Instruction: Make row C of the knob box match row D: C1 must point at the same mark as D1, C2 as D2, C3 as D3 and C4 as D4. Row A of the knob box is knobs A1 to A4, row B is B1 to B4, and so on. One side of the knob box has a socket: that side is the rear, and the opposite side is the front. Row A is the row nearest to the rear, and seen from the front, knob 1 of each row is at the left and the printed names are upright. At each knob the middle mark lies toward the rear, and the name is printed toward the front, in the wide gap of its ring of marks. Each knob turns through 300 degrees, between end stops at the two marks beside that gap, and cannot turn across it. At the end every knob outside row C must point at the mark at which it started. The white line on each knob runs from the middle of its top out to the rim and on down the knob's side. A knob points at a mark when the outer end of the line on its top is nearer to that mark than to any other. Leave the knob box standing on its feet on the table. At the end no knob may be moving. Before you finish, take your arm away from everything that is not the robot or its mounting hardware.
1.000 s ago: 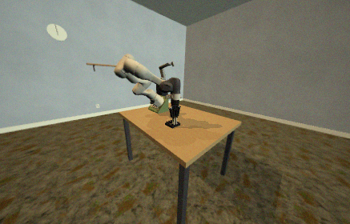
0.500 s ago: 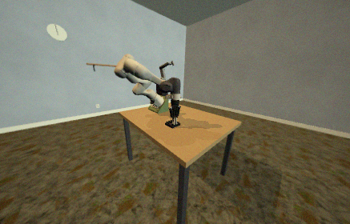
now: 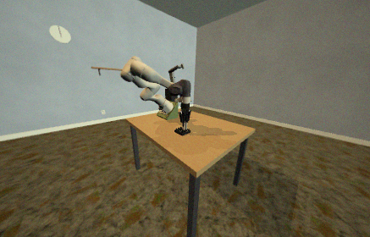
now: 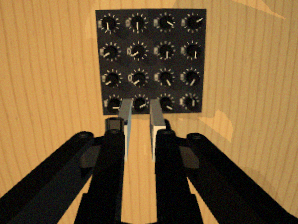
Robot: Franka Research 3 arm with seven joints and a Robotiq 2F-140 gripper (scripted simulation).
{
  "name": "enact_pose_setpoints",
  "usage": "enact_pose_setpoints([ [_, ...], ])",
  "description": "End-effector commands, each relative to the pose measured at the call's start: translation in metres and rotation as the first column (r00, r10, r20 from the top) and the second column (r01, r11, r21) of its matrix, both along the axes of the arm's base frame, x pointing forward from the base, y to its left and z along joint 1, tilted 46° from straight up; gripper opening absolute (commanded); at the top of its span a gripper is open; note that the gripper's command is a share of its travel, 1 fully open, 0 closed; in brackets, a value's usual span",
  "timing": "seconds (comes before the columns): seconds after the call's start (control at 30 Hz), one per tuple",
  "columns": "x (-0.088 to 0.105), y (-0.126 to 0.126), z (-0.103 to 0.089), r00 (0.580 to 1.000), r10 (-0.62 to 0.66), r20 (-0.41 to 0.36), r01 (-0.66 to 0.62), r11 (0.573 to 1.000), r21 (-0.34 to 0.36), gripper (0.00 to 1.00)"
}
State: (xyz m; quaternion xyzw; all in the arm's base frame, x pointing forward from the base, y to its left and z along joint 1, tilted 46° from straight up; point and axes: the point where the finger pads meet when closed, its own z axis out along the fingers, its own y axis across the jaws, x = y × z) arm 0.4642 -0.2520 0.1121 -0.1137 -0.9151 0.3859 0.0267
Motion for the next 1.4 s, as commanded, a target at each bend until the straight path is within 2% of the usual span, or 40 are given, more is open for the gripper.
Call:
enact_pose_setpoints([
  [0.0,-0.0009,0.0074,0.0069,1.000,0.001,-0.011,-0.001,1.000,0.000,0.12],
  [0.2,0.0002,0.0131,0.0126,1.000,0.001,-0.011,-0.001,1.000,0.000,0.12],
  [0.7,0.0003,0.0133,0.0128,1.000,0.006,-0.017,-0.006,1.000,0.001,0.12],
  [0.77,0.0004,0.0137,0.0132,0.998,0.041,-0.051,-0.041,0.999,0.009,0.12],
  [0.83,0.0006,0.0145,0.0141,0.984,0.121,-0.128,-0.118,0.993,0.032,0.12],
  [0.93,0.0007,0.0146,0.0142,0.981,0.132,-0.139,-0.129,0.991,0.035,0.12],
  [0.97,0.0007,0.0149,0.0145,0.973,0.162,-0.166,-0.156,0.987,0.046,0.12],
  [1.37,0.0011,0.0163,0.0159,0.917,0.286,-0.279,-0.269,0.958,0.097,0.12],
])
